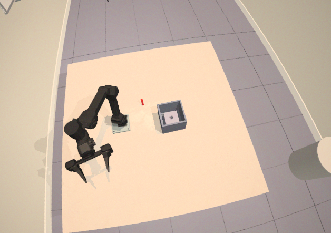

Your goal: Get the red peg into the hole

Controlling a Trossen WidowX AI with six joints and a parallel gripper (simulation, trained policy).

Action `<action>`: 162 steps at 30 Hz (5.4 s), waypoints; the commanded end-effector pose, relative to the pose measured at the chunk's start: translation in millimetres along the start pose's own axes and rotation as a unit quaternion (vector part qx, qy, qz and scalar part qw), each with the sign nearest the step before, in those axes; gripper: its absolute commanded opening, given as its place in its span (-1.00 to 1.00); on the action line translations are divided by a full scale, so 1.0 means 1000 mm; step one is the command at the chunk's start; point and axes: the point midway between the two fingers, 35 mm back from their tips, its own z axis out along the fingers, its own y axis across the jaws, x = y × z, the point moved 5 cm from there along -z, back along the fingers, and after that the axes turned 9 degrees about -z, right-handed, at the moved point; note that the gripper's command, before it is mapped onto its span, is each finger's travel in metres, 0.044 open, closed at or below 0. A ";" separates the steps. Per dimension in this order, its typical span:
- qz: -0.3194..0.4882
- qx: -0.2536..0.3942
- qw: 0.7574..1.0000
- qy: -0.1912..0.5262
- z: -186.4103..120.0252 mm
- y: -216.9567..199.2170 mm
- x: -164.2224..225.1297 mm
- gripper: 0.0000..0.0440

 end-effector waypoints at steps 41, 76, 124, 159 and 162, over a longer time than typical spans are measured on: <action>0.433 -0.311 0.838 0.115 -0.017 0.248 -0.064 1.00; 0.513 -0.401 0.599 0.466 -0.142 0.388 -0.026 1.00; 0.148 -0.175 0.543 0.808 -0.331 0.416 0.142 1.00; 0.056 -0.098 0.597 0.794 -0.348 0.429 0.251 0.80; 0.055 -0.101 0.598 0.793 -0.349 0.433 0.256 0.49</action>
